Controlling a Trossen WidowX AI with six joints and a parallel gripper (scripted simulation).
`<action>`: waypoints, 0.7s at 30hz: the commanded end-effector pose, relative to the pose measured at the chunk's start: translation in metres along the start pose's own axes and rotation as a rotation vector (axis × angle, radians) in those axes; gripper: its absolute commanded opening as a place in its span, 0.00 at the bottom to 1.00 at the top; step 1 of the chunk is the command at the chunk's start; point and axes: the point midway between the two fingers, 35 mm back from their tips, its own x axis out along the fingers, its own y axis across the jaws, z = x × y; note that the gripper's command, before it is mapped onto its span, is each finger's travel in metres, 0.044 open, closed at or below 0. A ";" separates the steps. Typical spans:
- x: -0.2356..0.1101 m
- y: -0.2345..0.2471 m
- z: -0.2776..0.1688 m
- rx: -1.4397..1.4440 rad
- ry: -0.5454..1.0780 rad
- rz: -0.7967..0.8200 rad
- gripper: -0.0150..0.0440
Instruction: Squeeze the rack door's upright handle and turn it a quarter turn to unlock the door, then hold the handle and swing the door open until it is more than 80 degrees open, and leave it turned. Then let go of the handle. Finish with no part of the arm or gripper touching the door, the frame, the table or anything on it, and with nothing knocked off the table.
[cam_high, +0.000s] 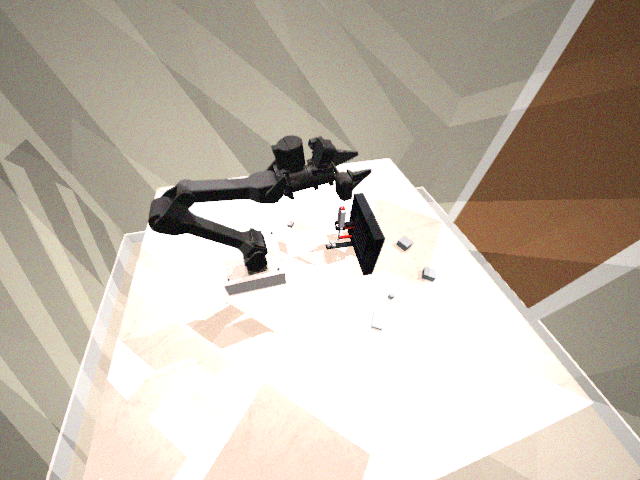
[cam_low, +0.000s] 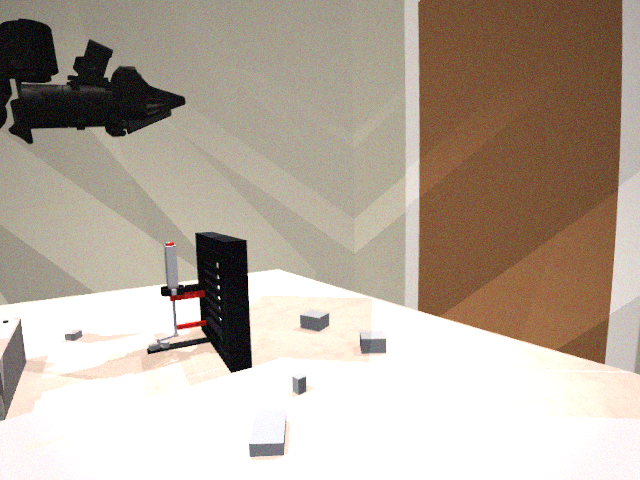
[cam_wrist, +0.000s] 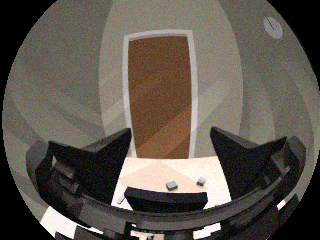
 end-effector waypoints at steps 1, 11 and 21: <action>0.001 0.000 -0.001 0.001 0.004 0.001 0.89; 0.028 0.014 -0.031 0.052 0.252 0.035 0.76; 0.045 0.027 -0.065 0.094 0.520 0.049 0.76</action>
